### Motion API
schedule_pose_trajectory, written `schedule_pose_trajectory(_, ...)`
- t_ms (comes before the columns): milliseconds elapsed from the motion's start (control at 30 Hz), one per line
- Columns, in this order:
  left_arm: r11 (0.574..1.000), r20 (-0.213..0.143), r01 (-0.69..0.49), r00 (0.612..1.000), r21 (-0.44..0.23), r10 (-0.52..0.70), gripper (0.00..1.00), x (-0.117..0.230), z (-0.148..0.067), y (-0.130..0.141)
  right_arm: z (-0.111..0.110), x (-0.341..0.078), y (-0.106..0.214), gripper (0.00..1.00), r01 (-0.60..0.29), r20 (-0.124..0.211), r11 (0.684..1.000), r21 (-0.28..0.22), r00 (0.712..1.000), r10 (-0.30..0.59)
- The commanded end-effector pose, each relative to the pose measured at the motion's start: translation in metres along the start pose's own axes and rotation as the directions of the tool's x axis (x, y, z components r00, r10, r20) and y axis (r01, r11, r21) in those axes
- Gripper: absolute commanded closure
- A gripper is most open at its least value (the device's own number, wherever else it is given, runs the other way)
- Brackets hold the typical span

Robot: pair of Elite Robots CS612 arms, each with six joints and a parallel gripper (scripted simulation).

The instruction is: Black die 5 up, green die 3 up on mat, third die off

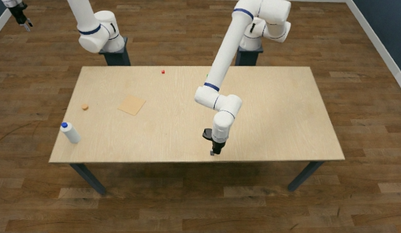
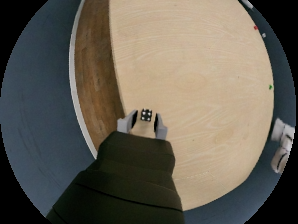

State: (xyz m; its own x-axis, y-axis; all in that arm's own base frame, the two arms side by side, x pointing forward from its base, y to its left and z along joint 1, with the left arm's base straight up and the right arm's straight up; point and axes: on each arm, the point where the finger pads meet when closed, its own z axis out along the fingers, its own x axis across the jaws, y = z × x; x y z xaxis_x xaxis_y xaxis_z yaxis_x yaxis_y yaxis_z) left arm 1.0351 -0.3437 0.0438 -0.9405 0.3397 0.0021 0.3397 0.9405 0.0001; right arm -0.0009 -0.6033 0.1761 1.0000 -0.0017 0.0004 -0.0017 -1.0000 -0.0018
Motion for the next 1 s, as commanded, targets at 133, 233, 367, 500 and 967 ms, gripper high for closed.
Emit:
schedule_pose_trajectory(133, 1.0, 0.002, 0.0, 1.0, 0.0, 0.0, 0.3, -0.001, -0.002, 0.0, -0.001, 0.0, 0.001, 0.0, 0.0, 0.0, 1.0, -0.002, 1.0, 0.0)
schedule_pose_trajectory(233, 1.0, 0.002, 0.0, 1.0, 0.0, 0.0, 0.3, -0.001, -0.002, 0.0, -0.001, 0.0, 0.001, 0.0, 0.0, 0.0, 1.0, -0.002, 1.0, 0.0)
schedule_pose_trajectory(367, 1.0, 0.002, 0.0, 1.0, 0.0, 0.0, 0.3, -0.001, -0.002, 0.0, -0.001, 0.0, 0.001, 0.0, 0.0, 0.0, 1.0, -0.002, 1.0, 0.0)
schedule_pose_trajectory(500, 1.0, 0.002, 0.0, 1.0, 0.0, 0.0, 0.3, -0.001, -0.001, 0.0, -0.001, 0.0, 0.001, 0.0, 0.0, 0.0, 1.0, -0.002, 1.0, 0.0)
schedule_pose_trajectory(967, 1.0, 0.002, 0.0, 1.0, 0.0, 0.0, 0.3, -0.001, 0.011, 0.0, -0.001, 0.0, 0.001, 0.0, 0.0, 0.0, 1.0, -0.002, 1.0, 0.0)
